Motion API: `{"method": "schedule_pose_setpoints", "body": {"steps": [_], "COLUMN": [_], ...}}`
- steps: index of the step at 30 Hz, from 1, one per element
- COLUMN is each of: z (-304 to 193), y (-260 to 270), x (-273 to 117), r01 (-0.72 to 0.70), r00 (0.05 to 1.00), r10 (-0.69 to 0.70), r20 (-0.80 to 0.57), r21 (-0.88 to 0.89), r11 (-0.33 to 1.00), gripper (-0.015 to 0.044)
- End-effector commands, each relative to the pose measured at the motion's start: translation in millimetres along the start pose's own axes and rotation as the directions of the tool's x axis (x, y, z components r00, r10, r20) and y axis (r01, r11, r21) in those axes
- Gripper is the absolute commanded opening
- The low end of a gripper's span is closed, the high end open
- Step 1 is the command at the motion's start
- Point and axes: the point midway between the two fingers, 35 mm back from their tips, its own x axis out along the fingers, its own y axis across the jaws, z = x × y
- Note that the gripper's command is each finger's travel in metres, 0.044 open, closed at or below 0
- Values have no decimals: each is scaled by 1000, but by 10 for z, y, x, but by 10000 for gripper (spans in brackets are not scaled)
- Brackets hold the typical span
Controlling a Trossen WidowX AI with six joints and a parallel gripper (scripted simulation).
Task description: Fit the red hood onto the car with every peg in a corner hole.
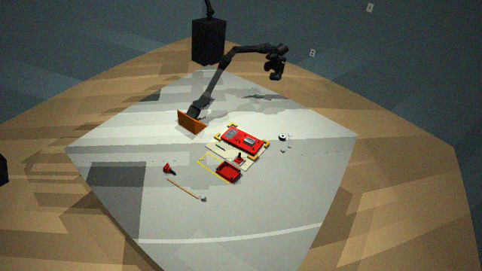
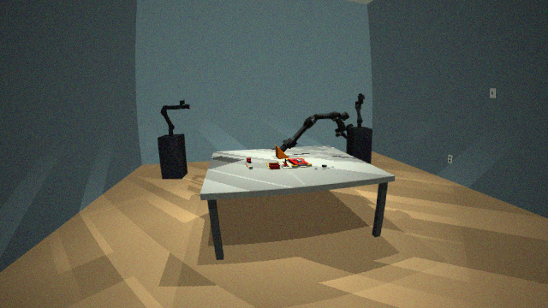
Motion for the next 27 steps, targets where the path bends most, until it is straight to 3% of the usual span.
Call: {"method": "schedule_pose_setpoints", "body": {"steps": [1, 9, 18, 27], "z": [-6, -432, -1100, -1456], "y": [8, 577, 1538, 2358], "x": [2, 95, 35, -196], "r01": [-2, -108, -194, -170], "r00": [1000, 991, 943, 881], "r10": [2, 122, 305, 450], "r20": [-1, -50, -136, -148], "r21": [3, 222, 518, 788], "r11": [1000, 969, 833, 592], "gripper": [247, 440, 440, 440]}}
